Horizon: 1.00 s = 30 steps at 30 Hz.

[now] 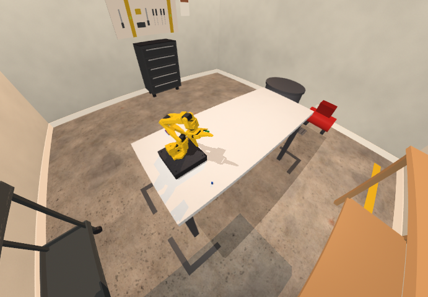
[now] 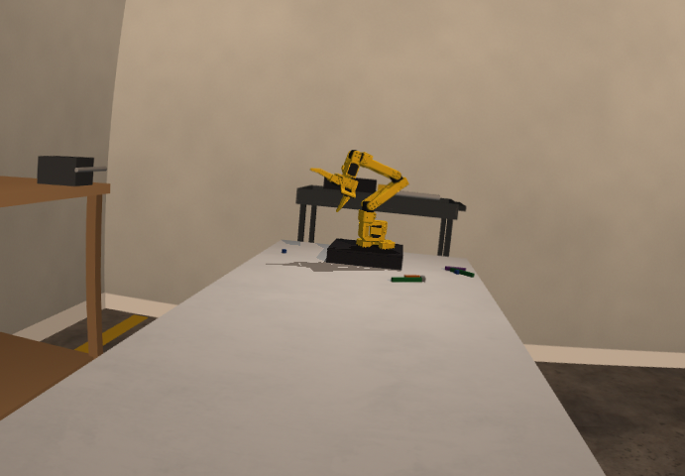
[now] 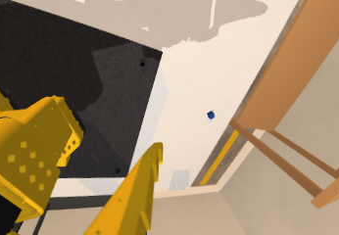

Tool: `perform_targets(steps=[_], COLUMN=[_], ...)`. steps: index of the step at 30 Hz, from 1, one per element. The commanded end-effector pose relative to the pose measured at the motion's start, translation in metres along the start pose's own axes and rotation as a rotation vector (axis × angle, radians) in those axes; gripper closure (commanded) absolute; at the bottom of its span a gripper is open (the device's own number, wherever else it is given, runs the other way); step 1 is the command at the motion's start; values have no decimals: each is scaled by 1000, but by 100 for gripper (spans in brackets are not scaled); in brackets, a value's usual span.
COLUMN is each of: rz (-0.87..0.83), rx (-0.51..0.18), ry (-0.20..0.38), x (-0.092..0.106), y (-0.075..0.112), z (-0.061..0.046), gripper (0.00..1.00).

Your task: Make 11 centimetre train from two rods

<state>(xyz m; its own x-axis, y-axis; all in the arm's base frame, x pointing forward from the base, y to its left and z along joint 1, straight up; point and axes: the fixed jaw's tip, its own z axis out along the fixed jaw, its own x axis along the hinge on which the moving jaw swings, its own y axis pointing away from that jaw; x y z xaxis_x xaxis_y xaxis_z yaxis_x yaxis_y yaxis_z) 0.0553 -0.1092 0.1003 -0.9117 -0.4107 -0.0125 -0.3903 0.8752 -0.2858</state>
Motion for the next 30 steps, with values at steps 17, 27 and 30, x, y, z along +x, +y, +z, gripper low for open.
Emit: perform_targets(steps=[17, 27, 30], rz=[-3, -11, -25], rx=[0, 0, -1], ry=[0, 0, -2], x=[1, 0, 0], y=[-1, -1, -2], z=[1, 1, 1], gripper=[0, 0, 0])
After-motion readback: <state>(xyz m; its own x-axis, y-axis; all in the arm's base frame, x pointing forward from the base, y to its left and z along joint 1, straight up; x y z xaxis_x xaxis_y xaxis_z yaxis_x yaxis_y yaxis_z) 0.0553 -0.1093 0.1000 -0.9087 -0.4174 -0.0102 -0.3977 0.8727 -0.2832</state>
